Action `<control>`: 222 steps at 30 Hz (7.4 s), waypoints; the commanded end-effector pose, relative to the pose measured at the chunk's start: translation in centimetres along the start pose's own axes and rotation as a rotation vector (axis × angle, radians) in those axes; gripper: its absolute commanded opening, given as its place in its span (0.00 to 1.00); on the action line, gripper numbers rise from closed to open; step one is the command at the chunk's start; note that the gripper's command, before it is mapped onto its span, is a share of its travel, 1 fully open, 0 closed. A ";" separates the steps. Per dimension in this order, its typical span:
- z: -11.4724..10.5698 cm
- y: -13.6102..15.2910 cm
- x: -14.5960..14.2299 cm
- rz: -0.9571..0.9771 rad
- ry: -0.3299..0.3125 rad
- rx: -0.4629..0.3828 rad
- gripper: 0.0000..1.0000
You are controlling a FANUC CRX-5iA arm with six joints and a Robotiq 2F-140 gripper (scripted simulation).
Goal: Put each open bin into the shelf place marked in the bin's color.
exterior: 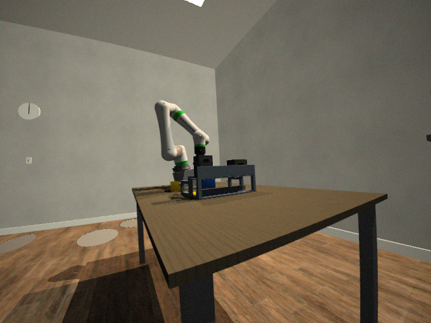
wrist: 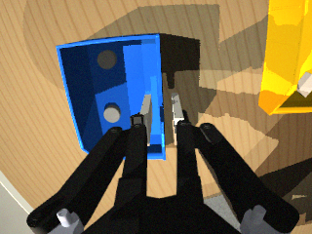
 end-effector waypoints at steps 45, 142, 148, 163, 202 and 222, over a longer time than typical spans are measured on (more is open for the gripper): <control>0.0 0.0 0.0 0.000 0.000 0.000 0.00; -6.0 0.0 0.0 0.000 0.000 0.000 0.00; -6.5 0.0 0.0 0.000 0.000 0.000 0.00; -7.7 0.0 0.0 0.000 0.000 0.000 0.00; -8.6 0.0 0.0 0.000 0.000 0.000 0.00; -8.6 -0.3 0.2 -0.006 0.000 0.000 0.00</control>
Point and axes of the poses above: the point where the finger pads meet when closed, its own z axis out along the fingers, its own x axis across the jaws, y = z × x, the point moved 3 cm from there along -z, back along the fingers, and after that the axes turned 13 degrees about -z, right-handed, at the moved point
